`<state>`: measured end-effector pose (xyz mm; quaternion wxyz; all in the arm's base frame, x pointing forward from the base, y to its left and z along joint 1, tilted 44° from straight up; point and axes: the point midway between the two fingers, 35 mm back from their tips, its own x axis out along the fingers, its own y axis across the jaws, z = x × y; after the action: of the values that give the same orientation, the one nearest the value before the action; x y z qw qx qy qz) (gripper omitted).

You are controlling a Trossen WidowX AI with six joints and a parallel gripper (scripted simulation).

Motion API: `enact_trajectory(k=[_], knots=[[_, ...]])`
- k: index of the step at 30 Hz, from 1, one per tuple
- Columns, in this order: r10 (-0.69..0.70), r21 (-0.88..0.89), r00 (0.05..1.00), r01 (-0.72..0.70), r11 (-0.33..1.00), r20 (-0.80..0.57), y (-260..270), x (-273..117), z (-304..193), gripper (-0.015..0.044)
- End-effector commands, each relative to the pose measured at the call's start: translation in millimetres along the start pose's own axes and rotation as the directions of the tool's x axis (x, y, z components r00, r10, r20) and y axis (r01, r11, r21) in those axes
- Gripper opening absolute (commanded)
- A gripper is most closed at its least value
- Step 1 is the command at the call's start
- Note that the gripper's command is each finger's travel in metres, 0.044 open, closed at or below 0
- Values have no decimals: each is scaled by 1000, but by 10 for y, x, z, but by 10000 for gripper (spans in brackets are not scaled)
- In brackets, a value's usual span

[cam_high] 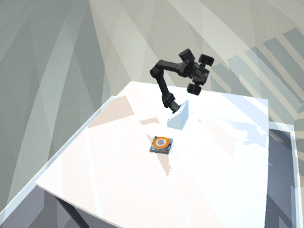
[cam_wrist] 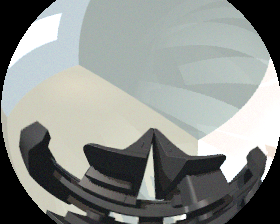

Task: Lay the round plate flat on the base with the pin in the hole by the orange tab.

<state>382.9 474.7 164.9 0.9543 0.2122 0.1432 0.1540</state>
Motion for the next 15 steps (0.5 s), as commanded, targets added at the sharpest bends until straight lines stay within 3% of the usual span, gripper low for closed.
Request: enact_trajectory(k=[1, 7, 15], knots=[[-194, -124, 974, 180, 976, -114, -762, 67, -89, 0], [-444, -291, 865, 373, 881, -235, -1750, -69, -204, 0], [-750, -531, 556, 539, 654, -359, -3073, -764, -244, 0]])
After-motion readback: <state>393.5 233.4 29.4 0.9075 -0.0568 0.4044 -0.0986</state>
